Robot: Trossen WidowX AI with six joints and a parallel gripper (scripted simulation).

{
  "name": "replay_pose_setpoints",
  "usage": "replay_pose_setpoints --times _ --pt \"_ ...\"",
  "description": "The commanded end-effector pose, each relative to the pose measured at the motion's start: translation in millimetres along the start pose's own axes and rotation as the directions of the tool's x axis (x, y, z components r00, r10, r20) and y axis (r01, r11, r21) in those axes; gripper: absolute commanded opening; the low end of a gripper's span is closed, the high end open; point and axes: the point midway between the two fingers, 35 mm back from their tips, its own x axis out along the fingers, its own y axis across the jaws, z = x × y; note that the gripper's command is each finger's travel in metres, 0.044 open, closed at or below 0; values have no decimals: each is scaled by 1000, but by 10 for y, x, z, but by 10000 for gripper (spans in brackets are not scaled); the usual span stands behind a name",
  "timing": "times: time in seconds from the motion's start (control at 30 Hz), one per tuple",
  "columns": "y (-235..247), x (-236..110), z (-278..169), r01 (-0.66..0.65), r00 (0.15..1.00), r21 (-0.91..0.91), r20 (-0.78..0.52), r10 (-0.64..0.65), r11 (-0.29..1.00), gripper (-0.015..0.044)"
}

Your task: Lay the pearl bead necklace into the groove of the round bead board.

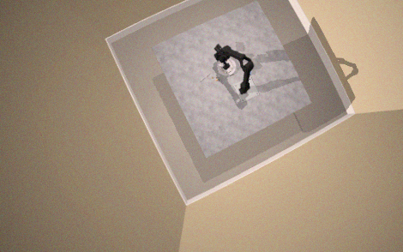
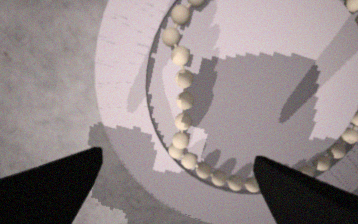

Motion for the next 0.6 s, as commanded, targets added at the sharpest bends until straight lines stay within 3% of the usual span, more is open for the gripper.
replay_pose_setpoints --times 0.0,0.13,0.33,0.53,0.57 --pt "-4 -7 -1 1 1000 3 -1 -1 1000 440" --pt "-4 -7 -1 1 1000 3 -1 -1 1000 440" --pt "0 -308 96 1 1000 122 0 -1 992 282" --pt "0 -288 100 1 1000 127 0 -1 992 125" --pt "0 -258 100 1 1000 127 0 -1 992 120"
